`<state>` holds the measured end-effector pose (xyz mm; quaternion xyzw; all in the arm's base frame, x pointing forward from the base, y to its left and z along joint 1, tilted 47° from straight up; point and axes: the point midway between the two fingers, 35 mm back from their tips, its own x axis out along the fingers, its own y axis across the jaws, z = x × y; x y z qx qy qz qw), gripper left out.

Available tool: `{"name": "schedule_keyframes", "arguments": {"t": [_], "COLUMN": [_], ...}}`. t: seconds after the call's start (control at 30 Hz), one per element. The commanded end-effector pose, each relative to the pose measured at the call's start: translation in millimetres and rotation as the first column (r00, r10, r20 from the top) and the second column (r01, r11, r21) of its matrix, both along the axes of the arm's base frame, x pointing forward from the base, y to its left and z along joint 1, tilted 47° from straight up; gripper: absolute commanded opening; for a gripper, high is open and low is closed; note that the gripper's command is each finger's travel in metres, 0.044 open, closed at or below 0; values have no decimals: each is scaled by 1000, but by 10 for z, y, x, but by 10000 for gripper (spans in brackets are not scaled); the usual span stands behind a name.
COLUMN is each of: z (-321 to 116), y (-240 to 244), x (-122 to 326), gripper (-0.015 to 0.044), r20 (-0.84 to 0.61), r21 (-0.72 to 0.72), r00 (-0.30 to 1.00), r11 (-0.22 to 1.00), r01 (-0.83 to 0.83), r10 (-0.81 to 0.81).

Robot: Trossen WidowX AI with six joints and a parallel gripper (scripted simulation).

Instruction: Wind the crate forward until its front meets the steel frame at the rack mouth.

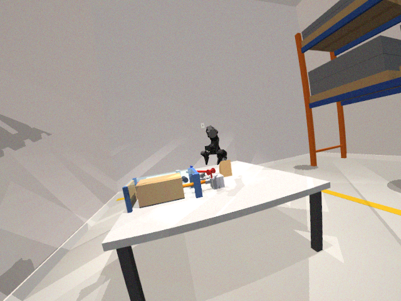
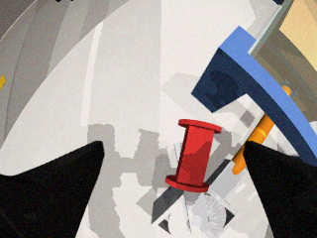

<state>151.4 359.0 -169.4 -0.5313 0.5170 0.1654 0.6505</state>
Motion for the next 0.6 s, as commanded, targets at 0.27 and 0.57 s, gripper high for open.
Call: {"name": "schedule_keyframes", "arguments": {"t": [0.27,0.57], "z": [250,228], "y": [-257,-210], "x": [-170,-121], "gripper": [440,440], "r20": [-5,7], "r21": [-9,-13], "r00": [1000,1000], "r11": [1000,1000], "r01": [6,20], "r10": [-7,-20]}}
